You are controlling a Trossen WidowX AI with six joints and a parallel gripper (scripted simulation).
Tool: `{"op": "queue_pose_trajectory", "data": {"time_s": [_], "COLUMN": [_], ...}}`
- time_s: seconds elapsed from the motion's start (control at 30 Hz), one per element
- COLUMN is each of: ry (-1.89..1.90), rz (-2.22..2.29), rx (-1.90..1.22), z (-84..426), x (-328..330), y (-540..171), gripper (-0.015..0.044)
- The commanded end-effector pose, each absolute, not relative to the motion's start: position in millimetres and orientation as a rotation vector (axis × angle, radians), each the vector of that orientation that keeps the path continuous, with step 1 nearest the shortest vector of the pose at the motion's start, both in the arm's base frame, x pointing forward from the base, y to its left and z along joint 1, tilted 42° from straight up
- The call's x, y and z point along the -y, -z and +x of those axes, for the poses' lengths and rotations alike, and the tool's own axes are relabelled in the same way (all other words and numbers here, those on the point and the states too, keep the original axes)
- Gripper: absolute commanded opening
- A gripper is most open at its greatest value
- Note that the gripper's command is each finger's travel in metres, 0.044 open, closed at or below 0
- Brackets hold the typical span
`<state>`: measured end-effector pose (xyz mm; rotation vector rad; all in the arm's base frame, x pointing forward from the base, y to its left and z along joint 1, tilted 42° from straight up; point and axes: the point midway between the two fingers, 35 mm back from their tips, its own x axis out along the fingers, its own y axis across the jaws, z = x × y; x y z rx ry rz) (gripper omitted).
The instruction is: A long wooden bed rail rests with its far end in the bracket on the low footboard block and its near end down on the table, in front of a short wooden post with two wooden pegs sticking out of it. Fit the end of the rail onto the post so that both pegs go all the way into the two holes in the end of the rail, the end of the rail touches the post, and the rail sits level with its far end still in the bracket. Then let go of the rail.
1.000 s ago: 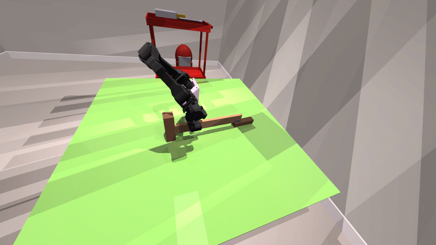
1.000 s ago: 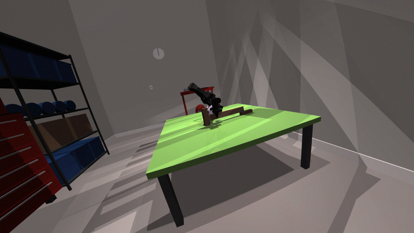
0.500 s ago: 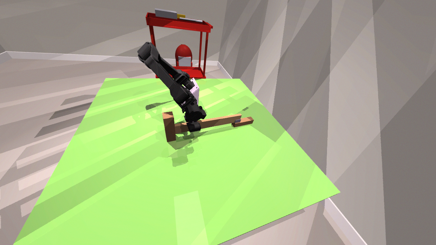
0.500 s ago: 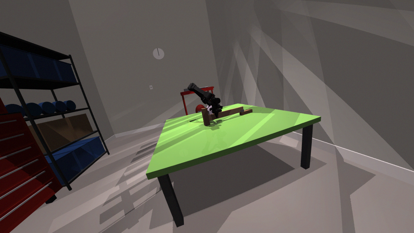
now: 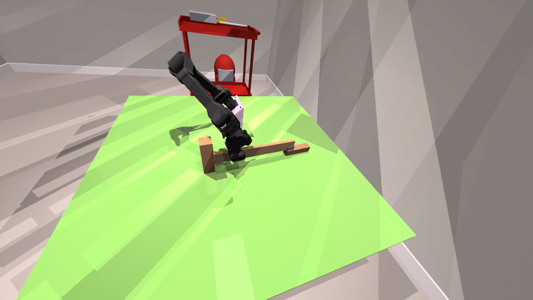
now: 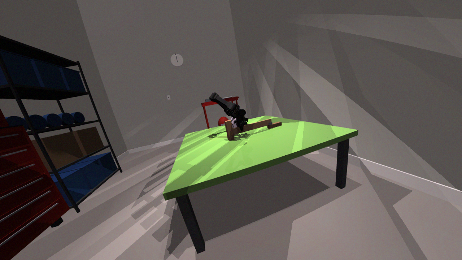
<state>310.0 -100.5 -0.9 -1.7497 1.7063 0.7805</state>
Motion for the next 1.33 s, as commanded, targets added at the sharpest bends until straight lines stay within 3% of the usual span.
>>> {"op": "queue_pose_trajectory", "data": {"time_s": [0.0, 0.53, 0.87, 1.3], "ry": [-0.781, -0.781, -0.775, -0.775], "rz": [-1.75, -1.75, -1.757, -1.757], "rx": [-1.706, -1.706, -1.706, -1.706], "z": [310.0, 310.0, 308.9, 308.9], "x": [100.5, 100.5, 57.1, 57.1], "y": [0.9, 0.9, -0.4, -0.4], "gripper": [0.0026, 0.044, 0.044, 0.044]}}
